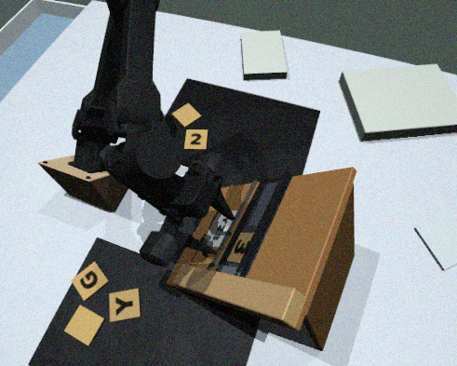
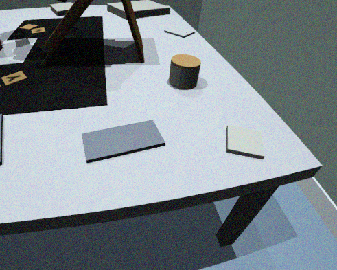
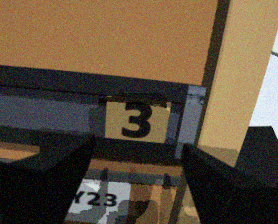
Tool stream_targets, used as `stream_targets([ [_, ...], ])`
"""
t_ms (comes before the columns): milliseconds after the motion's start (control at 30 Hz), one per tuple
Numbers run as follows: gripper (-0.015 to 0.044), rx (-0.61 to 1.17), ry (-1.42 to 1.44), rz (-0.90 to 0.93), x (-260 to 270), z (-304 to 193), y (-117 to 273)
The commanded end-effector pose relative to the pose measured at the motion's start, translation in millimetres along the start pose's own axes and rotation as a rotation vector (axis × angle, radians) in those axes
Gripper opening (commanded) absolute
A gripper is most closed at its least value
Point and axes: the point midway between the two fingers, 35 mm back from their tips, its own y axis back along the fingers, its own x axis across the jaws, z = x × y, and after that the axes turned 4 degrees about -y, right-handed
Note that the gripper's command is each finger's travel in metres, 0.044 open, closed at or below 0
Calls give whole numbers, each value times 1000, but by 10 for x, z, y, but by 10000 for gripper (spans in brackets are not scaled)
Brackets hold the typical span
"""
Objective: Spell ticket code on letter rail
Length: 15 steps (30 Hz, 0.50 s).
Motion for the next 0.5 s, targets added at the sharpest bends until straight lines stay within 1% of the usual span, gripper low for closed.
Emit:
stream_targets([
  [0,295,-4,4,3,6,16,29],
  [300,295,-4,4,3,12,34,60],
  [467,164,0,-1,-1,4,11,46],
])
